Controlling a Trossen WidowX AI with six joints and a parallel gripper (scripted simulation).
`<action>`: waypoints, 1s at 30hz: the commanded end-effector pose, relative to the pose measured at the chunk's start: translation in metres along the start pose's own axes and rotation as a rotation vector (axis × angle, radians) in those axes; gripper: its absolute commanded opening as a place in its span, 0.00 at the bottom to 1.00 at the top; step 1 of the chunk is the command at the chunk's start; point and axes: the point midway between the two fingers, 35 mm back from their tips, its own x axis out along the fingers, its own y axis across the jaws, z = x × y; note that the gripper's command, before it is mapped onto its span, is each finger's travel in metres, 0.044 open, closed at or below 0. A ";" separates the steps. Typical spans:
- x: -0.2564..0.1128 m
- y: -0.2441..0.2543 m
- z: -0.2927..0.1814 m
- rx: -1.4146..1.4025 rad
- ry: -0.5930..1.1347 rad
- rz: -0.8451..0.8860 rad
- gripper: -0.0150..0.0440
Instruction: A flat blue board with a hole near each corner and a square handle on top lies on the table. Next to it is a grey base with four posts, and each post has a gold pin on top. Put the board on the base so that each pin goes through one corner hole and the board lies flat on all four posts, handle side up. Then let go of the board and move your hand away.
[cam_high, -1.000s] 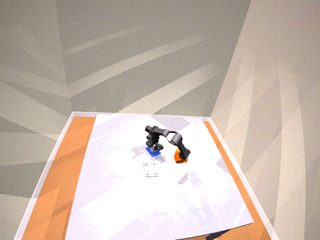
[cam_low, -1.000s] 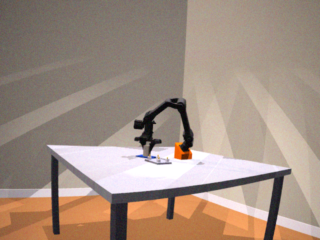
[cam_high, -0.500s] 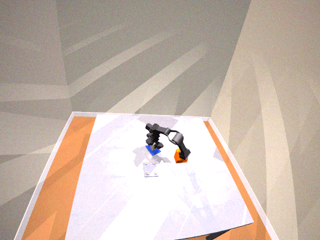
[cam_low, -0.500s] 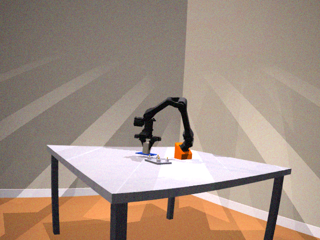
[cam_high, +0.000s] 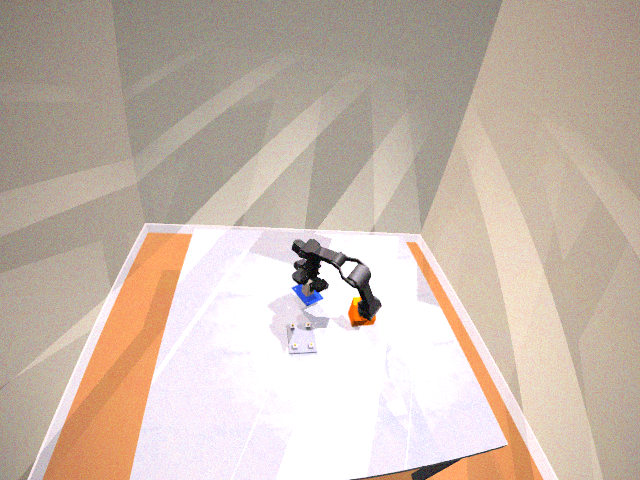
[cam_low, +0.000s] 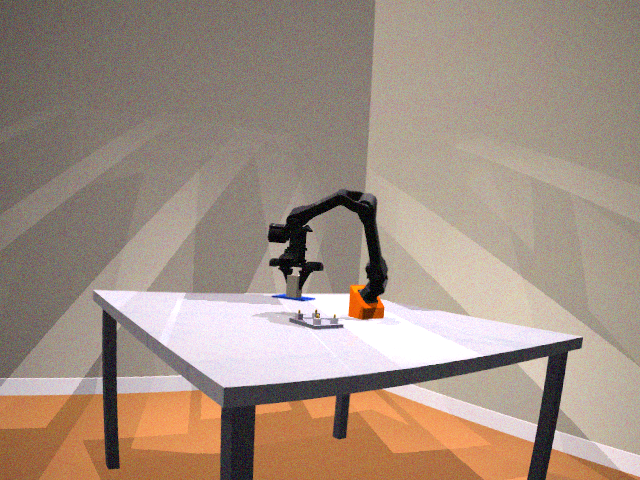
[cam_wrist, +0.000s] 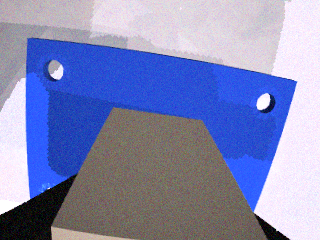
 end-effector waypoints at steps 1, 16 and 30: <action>-0.013 0.000 0.001 -0.011 0.002 -0.006 0.25; -0.028 0.009 0.011 0.010 0.004 -0.003 0.25; -0.031 0.029 0.040 0.091 0.008 -0.014 0.25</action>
